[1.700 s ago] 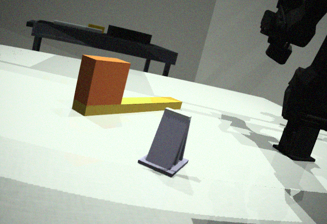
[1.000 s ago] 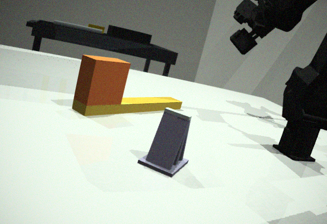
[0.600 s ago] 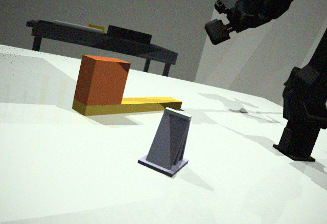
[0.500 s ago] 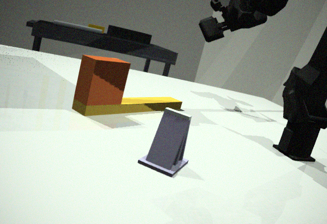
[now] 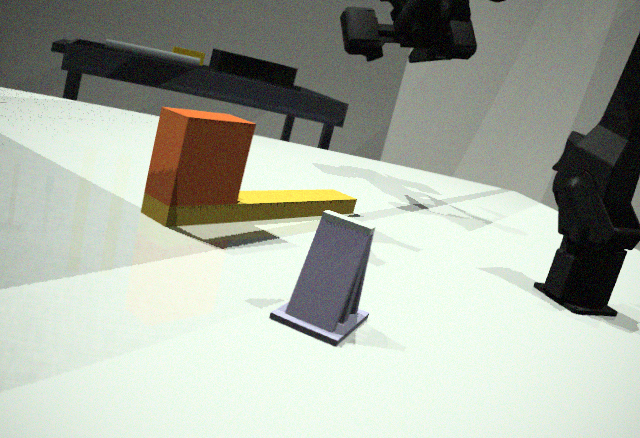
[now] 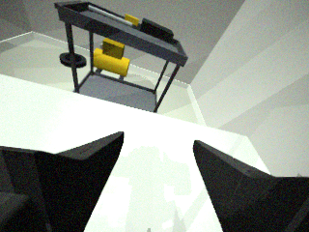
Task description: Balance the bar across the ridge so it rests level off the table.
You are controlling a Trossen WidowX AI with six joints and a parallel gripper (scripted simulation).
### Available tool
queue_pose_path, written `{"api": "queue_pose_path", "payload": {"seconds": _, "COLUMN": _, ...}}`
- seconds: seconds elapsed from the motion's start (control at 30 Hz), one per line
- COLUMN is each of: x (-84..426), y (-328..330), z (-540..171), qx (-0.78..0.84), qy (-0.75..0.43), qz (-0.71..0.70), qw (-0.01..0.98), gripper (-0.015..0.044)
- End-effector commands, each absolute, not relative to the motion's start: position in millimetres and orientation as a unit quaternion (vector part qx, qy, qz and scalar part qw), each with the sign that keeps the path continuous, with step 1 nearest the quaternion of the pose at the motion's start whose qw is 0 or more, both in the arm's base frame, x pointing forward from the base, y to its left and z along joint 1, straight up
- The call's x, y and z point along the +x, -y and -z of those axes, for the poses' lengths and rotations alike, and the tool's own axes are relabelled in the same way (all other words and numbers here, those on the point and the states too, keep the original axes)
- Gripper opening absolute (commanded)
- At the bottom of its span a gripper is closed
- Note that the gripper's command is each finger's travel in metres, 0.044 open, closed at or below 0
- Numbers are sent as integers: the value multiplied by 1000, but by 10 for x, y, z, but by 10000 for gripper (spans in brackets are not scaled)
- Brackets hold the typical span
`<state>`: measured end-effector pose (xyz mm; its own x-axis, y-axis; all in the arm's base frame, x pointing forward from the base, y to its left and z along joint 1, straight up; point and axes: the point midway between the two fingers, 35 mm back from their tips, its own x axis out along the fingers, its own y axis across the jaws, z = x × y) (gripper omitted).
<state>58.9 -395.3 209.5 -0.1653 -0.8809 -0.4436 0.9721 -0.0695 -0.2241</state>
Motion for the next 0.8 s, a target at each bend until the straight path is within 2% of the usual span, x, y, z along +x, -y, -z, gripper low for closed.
{"api": "queue_pose_path", "payload": {"seconds": 0.0, "x": 841, "y": 3936, "z": -2077, "qx": 148, "qy": -217, "qz": 709, "qw": 655, "gripper": 315}}
{"api": "queue_pose_path", "payload": {"seconds": 0.77, "x": 1968, "y": 3399, "z": -1864, "qx": 404, "qy": -184, "qz": 627, "qw": 640, "gripper": 315}}
